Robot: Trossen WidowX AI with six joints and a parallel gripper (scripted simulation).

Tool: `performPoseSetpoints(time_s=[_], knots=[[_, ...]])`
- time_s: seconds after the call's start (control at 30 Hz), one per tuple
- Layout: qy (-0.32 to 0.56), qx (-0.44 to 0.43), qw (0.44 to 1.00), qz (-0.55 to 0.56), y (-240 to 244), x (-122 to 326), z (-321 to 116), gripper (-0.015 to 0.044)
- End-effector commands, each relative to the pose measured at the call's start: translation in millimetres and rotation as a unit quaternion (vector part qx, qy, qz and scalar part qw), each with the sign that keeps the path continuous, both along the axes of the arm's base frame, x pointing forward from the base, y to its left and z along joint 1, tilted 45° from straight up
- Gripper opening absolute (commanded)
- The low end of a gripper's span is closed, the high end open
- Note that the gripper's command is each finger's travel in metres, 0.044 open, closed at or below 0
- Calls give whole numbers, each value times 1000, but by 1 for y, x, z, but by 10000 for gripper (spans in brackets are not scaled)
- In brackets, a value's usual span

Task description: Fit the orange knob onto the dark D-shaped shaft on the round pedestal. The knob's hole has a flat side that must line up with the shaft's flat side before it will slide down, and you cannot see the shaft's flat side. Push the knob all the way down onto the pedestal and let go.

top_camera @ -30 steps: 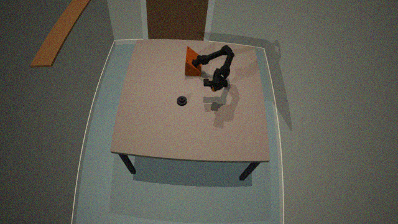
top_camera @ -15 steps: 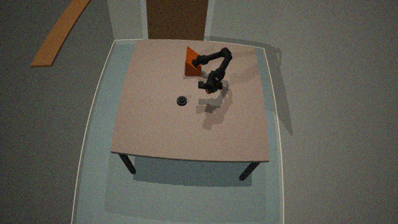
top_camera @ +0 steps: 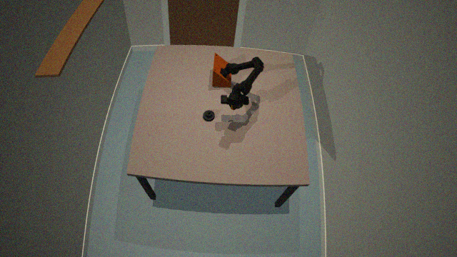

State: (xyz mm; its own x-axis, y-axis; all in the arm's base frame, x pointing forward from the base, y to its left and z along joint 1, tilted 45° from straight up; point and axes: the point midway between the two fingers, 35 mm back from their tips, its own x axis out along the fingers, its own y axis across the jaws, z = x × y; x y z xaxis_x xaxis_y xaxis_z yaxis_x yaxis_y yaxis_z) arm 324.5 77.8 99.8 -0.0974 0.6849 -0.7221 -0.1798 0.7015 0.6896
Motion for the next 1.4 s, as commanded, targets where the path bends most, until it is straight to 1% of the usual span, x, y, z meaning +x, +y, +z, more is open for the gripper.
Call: performPoseSetpoints(time_s=[0.0, 0.7, 1.37], knots=[[-3, -2, 1000, -1, -10, 7, -11, 0], [-3, -3, 1000, 0, -47, 24, -66, 0], [-4, 2, 1000, 2, -81, 27, -122, 0]])
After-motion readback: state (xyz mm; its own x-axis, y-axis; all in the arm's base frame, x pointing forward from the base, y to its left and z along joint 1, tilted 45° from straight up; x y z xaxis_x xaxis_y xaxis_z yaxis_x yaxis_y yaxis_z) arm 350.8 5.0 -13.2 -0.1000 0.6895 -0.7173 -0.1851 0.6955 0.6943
